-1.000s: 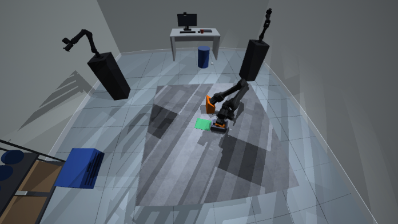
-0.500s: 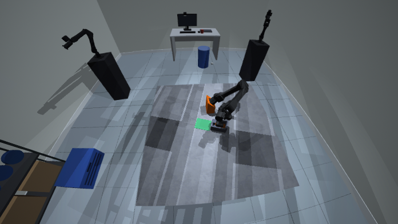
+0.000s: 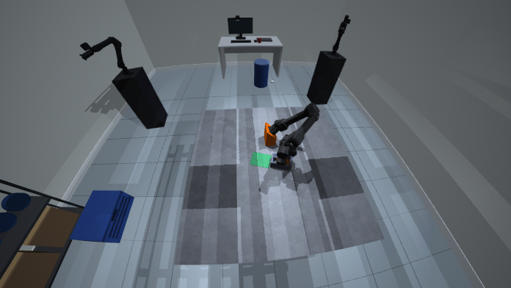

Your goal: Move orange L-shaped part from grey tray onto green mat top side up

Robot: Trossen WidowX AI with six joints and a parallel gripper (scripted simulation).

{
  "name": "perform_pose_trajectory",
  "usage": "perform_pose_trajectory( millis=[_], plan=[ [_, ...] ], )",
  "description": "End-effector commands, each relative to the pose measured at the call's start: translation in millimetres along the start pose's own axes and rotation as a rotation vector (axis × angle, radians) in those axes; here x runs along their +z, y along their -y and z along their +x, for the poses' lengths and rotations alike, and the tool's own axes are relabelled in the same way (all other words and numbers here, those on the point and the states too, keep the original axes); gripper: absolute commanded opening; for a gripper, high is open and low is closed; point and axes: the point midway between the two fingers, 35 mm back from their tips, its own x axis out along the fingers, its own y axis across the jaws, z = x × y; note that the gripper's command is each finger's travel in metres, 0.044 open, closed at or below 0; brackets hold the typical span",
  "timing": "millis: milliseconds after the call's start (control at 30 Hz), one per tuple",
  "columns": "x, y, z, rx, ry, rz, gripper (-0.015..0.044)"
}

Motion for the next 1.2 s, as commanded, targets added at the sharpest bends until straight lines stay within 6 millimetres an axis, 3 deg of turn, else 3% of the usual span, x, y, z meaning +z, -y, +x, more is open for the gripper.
perform_pose_trajectory(
  millis=[0,567,733,1067,1167],
  plan=[
    [0,-1,7,0.004,0.005,0.006,0.0280],
    [1,-3,32,0.005,0.008,0.006,0.0280],
    [1,-1,28,0.002,0.003,0.000,0.0149],
    [1,-1,28,0.002,0.003,0.000,0.0082],
    [1,-1,28,0.002,0.003,0.000,0.0003]
  ],
)
